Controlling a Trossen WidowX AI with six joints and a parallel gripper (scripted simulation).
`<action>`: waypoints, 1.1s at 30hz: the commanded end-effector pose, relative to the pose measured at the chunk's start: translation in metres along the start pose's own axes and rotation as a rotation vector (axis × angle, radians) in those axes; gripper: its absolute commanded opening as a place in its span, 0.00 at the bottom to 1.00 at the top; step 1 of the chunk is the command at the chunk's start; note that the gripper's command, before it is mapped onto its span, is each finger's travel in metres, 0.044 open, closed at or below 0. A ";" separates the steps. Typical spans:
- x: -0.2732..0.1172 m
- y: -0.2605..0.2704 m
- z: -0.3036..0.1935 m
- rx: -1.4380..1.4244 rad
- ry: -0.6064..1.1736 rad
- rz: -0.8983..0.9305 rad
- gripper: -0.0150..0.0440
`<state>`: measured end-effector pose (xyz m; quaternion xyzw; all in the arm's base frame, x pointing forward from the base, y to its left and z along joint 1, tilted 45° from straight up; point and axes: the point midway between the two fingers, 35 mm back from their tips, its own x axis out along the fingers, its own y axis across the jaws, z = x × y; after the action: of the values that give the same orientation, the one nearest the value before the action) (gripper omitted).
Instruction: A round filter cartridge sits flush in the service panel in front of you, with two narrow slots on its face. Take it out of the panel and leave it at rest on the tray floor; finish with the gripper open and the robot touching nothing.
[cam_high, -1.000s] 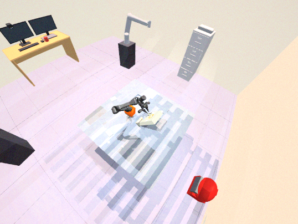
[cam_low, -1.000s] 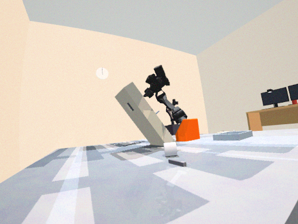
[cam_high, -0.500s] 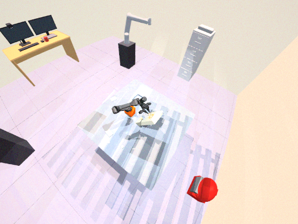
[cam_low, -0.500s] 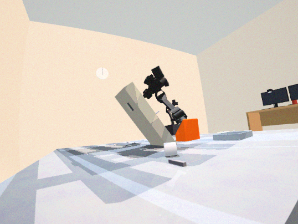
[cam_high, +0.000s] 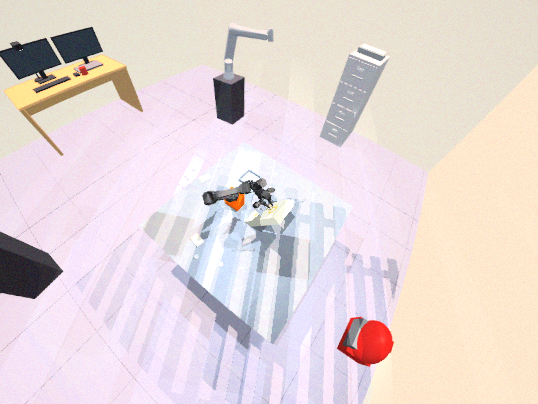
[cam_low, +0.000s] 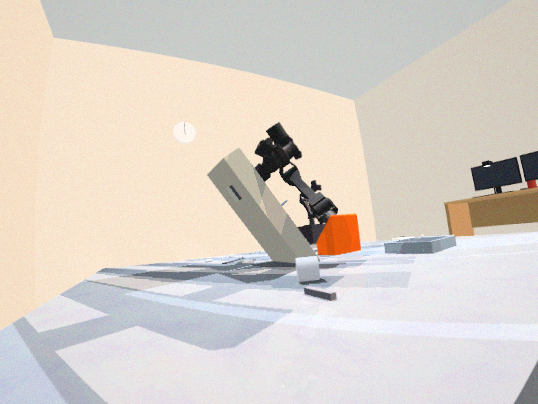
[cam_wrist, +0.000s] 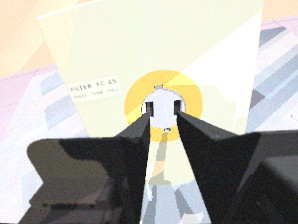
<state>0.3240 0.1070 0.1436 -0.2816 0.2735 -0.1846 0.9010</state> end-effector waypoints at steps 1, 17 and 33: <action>0.008 -0.001 -0.003 -0.010 0.005 -0.002 0.45; 0.016 -0.002 -0.006 -0.011 0.000 -0.005 0.45; 0.016 -0.002 -0.004 -0.011 0.000 -0.005 0.45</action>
<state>0.3331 0.0957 0.1357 -0.2855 0.2722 -0.1865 0.8998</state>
